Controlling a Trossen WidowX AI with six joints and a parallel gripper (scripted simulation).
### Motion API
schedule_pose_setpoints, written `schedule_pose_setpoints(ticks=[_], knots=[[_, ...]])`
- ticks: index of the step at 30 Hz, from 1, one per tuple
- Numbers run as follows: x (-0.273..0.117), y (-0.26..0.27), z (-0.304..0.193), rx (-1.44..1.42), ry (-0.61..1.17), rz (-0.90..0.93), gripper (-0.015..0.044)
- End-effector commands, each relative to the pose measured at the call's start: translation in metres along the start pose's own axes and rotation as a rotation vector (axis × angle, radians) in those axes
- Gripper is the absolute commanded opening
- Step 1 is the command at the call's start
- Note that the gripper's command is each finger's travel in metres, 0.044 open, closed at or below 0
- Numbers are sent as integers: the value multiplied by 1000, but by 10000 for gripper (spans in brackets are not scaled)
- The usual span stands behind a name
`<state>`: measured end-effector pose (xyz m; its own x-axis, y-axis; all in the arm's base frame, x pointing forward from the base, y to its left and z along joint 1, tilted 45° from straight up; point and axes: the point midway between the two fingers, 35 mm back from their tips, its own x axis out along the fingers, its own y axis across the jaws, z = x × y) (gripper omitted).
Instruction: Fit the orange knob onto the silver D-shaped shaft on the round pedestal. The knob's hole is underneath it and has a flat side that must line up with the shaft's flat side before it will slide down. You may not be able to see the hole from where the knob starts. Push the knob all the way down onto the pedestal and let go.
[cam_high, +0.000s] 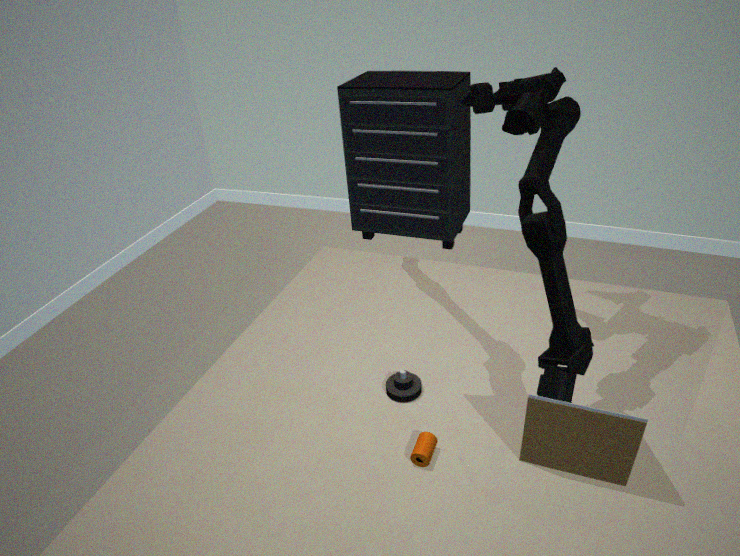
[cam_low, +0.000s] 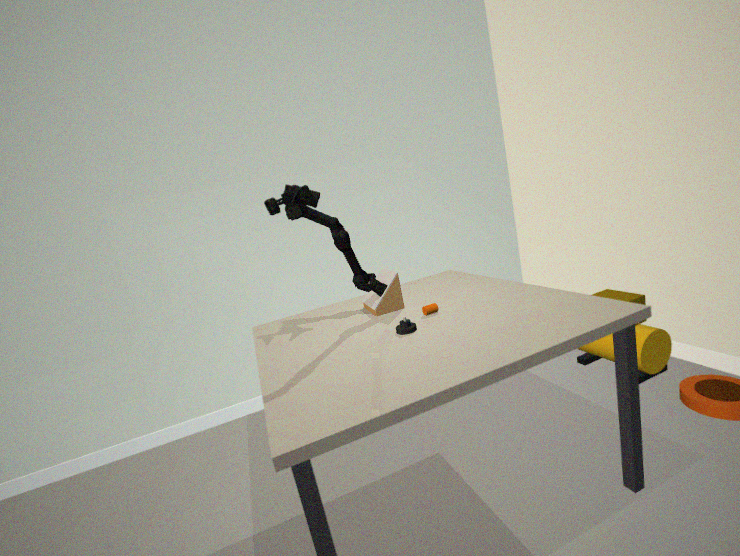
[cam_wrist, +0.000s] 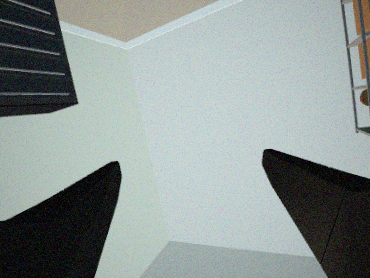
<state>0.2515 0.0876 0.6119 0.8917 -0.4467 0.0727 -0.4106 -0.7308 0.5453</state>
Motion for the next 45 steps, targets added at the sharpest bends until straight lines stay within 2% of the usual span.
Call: schedule_pose_setpoints(ticks=[1,7,12,18,23,30,38,45], knots=[[-1,2,0,17,6,-4,426],[-46,71,-23,477,267,-219,440],[-66,117,-26,758,414,-398,440],[-54,193,-6,1184,555,-590,440],[-10,243,28,1553,613,-705,440],[77,261,84,2000,571,-766,440],[181,217,150,2381,326,-724,440],[253,147,201,2655,70,-589,440]])
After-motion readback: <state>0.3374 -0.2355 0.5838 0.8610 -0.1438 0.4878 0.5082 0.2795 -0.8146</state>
